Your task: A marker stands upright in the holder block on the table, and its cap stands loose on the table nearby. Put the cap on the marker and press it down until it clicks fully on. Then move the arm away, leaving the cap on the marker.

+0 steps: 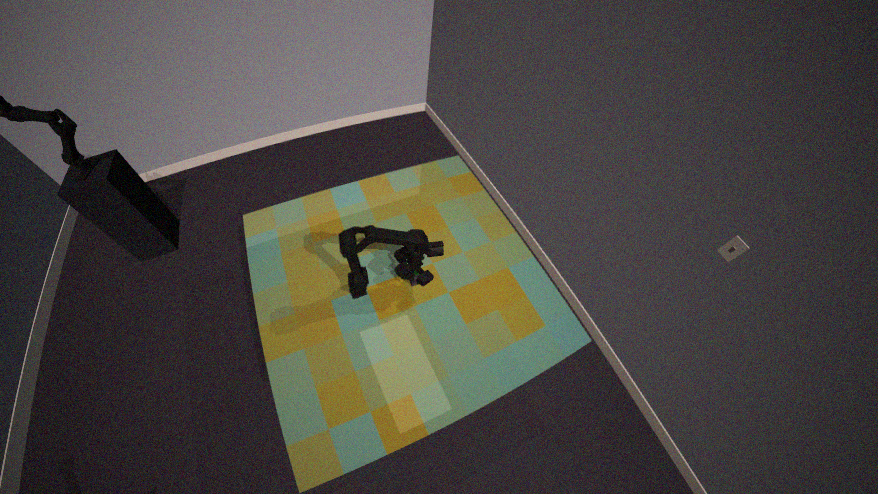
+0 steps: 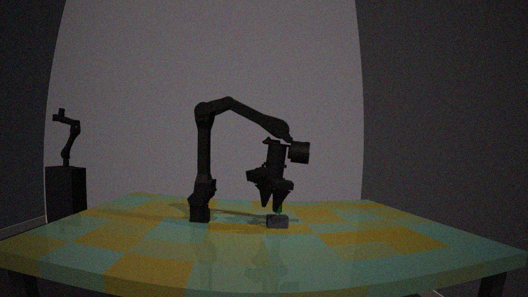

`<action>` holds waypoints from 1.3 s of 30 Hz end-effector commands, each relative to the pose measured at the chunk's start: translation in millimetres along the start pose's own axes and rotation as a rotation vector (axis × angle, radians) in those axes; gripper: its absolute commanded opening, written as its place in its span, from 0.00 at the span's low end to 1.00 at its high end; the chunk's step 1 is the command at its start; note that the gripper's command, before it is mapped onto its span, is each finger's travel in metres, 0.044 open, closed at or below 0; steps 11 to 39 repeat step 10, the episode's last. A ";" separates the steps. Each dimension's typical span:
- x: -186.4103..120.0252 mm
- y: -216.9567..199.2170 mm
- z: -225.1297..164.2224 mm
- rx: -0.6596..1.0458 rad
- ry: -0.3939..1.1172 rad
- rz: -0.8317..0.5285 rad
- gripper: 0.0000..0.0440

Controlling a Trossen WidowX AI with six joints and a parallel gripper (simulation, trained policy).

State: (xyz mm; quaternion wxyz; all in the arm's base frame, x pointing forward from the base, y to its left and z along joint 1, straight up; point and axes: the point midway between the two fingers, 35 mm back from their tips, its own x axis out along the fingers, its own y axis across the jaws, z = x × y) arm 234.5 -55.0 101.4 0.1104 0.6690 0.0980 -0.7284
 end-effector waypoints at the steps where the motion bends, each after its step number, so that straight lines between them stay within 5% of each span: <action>1: -15.3 3.6 -2.8 0.005 0.038 0.029 1.00; 10: -42.2 6.7 -0.8 0.012 0.086 0.064 1.00; 39: -42.2 6.7 -0.8 0.012 0.086 0.064 1.00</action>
